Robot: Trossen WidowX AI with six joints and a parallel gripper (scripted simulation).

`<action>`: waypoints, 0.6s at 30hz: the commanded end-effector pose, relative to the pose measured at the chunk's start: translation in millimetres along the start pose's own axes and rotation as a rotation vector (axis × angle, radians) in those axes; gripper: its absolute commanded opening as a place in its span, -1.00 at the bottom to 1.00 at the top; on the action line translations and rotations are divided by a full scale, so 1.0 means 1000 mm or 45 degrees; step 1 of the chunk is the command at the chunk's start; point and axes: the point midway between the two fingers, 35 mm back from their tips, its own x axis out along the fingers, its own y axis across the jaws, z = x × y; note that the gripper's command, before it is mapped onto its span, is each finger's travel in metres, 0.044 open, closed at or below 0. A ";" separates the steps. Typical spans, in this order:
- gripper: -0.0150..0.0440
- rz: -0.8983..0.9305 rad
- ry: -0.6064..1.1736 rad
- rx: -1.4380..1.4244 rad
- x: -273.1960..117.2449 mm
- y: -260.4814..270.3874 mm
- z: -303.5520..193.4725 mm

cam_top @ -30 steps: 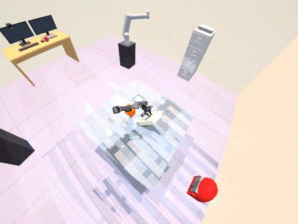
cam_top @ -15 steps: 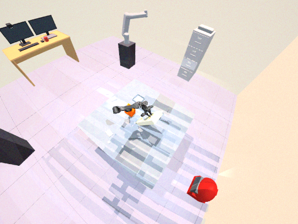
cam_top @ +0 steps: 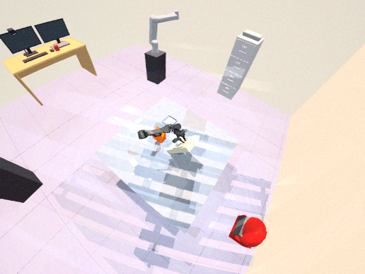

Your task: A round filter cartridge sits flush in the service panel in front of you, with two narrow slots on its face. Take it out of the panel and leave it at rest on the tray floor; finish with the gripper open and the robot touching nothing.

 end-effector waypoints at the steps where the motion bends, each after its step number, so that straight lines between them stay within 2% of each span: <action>1: -0.11 0.003 0.002 -0.004 0.000 0.000 0.000; 18: -0.11 0.003 0.001 -0.004 0.004 0.000 0.000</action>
